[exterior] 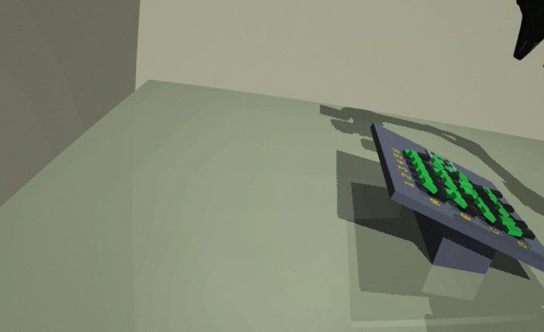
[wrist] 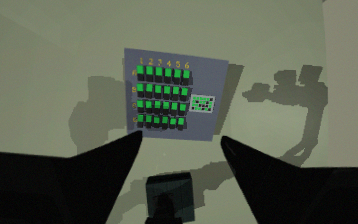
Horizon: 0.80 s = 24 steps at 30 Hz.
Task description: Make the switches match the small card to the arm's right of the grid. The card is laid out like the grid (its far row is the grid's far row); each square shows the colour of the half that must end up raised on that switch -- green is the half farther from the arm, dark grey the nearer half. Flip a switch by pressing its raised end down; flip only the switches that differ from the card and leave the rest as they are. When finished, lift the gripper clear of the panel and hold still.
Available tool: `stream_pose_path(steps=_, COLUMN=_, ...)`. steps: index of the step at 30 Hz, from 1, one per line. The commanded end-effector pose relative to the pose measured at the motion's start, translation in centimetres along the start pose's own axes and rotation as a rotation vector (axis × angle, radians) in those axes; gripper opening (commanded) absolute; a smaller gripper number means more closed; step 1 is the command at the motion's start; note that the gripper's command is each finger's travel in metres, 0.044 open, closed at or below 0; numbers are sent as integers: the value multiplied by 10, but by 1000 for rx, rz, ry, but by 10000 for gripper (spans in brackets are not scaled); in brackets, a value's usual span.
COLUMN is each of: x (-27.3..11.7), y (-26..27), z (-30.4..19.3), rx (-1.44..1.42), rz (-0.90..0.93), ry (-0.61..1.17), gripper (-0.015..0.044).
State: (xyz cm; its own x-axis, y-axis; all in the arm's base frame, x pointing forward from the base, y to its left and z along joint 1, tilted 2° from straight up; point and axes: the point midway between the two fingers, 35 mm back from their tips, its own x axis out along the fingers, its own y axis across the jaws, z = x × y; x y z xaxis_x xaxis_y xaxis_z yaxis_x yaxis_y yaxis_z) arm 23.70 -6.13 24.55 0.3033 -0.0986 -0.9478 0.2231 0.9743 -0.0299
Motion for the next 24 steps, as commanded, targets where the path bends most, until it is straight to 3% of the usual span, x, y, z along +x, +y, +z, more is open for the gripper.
stream_pose_path(steps=1, x=1, y=1, z=0, rx=0, rz=0, ry=0, gripper=374)
stream_pose_path(steps=15, x=103, y=72, z=-68, rx=10, rz=15, ry=6, gripper=6)
stream_pose_path(steps=24, x=138, y=73, z=-69, rx=10, rz=15, ry=-20, gripper=0)
